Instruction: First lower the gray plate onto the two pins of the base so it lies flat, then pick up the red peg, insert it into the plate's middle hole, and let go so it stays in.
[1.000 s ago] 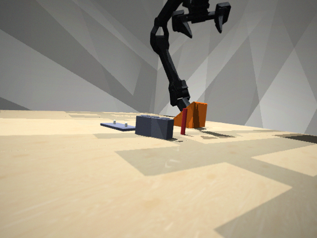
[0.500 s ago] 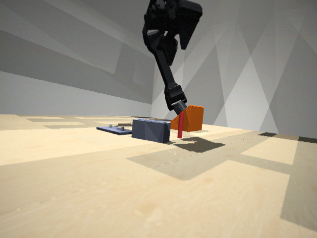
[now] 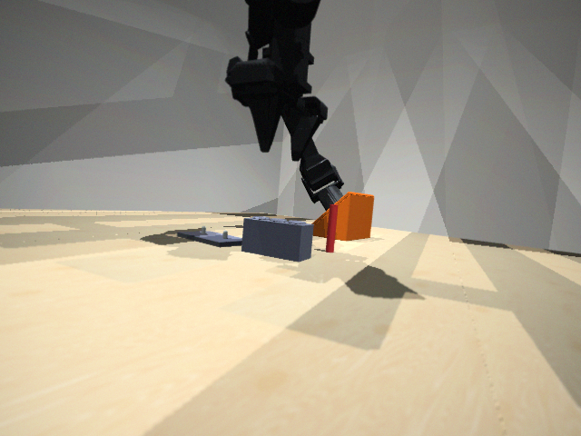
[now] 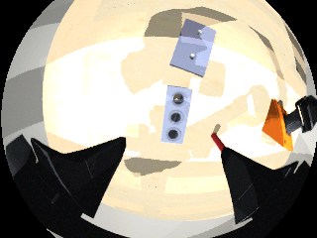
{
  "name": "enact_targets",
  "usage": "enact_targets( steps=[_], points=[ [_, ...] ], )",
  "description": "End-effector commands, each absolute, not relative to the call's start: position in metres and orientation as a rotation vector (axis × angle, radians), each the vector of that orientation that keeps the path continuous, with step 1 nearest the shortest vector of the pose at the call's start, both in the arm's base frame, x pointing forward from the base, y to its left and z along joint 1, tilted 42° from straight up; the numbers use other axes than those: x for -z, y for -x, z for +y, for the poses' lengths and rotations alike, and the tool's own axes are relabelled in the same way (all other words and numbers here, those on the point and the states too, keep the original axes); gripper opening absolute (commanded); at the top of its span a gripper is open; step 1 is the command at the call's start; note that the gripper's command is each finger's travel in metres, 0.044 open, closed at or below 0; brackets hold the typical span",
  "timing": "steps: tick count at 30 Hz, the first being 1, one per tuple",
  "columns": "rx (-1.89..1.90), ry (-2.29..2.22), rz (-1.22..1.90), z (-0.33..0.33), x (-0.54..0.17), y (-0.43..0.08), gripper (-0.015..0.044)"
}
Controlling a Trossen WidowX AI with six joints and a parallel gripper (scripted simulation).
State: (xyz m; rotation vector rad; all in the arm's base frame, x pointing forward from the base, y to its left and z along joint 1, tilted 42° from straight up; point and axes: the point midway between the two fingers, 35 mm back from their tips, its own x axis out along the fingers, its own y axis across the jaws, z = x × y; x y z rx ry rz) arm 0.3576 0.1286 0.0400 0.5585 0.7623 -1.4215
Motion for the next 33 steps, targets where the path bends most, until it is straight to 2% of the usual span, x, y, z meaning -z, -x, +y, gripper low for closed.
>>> enact_targets(
  steps=[1, 7, 33],
  points=[
    [1.420, -0.567, 0.745, 0.127, -0.036, -0.359, 0.0440],
    [1.420, -0.566, 0.743, 0.089, 0.006, -0.356, 0.0440],
    [1.420, -0.566, 0.742, 0.060, 0.039, -0.353, 0.0440]
  ],
)
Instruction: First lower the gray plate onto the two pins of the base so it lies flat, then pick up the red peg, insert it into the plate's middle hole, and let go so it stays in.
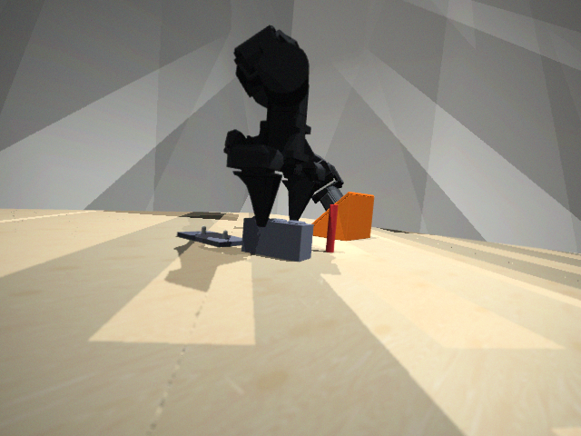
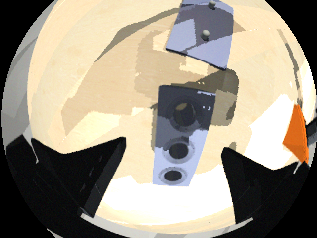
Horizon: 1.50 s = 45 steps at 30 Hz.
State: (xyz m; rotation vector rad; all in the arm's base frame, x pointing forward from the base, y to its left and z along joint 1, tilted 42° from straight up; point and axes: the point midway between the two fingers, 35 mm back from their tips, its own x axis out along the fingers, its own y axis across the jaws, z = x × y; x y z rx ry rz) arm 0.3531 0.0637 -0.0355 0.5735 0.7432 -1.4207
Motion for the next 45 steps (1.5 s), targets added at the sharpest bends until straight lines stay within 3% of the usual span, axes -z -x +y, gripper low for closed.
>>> enact_targets(
  steps=[1, 22, 35, 45],
  points=[
    [1.420, -0.566, 0.742, 0.059, 0.040, -0.353, 0.0440],
    [1.421, -0.564, 0.740, 0.037, 0.063, -0.351, 0.0440],
    [1.421, -0.564, 0.740, 0.037, 0.063, -0.351, 0.0099],
    [1.421, -0.564, 0.740, 0.037, 0.063, -0.351, 0.0032]
  ],
)
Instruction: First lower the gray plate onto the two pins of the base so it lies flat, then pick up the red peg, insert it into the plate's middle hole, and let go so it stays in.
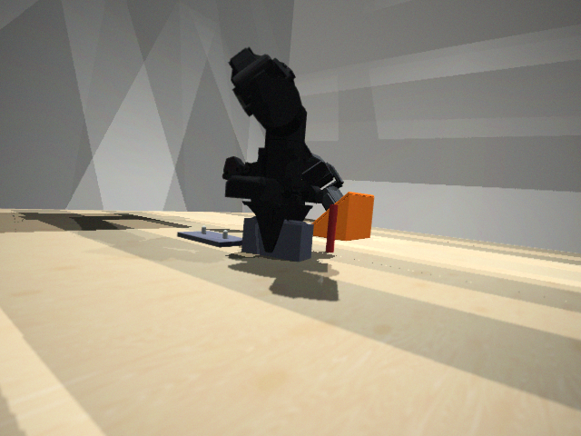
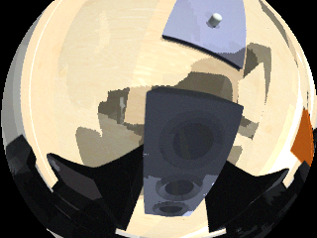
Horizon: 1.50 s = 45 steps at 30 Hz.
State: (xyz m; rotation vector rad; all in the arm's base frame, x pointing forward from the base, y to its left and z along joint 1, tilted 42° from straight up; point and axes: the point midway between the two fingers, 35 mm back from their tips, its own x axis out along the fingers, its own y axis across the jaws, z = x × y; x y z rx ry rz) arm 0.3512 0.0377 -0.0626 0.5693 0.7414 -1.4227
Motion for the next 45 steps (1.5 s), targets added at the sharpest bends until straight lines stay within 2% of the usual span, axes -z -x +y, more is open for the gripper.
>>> enact_targets(
  steps=[1, 5, 45],
  points=[
    [1.421, -0.564, 0.740, 0.037, 0.063, -0.351, 0.0025],
    [1.421, -0.564, 0.740, 0.037, 0.063, -0.351, 0.0000],
    [1.419, -0.568, 0.746, 0.118, -0.023, -0.354, 0.0000]
  ],
)
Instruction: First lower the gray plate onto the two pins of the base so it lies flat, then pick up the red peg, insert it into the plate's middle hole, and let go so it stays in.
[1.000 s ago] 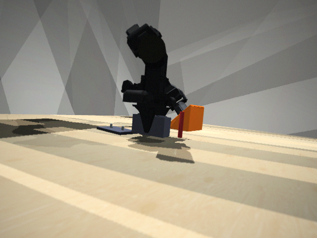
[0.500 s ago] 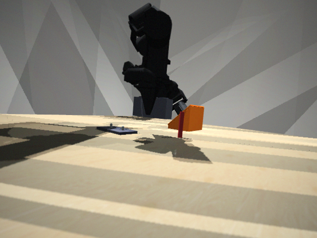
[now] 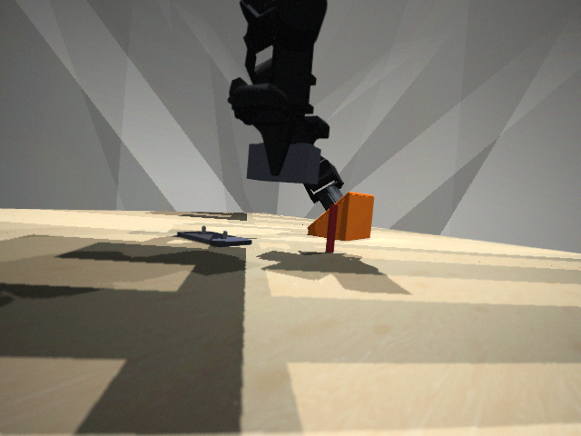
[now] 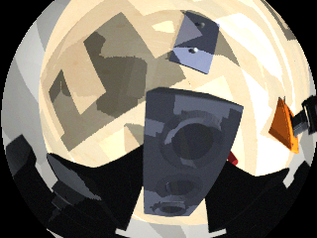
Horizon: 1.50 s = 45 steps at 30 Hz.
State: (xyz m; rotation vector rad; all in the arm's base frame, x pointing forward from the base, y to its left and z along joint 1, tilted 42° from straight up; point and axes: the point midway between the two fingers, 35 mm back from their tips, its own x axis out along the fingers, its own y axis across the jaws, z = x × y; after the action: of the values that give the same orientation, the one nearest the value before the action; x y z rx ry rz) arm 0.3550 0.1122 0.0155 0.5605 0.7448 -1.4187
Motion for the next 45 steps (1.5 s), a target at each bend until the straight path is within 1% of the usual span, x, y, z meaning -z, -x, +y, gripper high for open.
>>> enact_targets(
  steps=[1, 9, 27, 45],
  points=[
    [1.419, -0.568, 0.746, 0.120, -0.025, -0.353, 0.0000],
    [1.421, -0.569, 0.744, 0.127, -0.037, -0.351, 0.0000],
    [1.445, -0.630, 0.705, 0.070, -0.051, -0.359, 0.0000],
    [1.476, -0.681, 0.650, 0.012, -0.063, -0.355, 0.0000]
  ],
)
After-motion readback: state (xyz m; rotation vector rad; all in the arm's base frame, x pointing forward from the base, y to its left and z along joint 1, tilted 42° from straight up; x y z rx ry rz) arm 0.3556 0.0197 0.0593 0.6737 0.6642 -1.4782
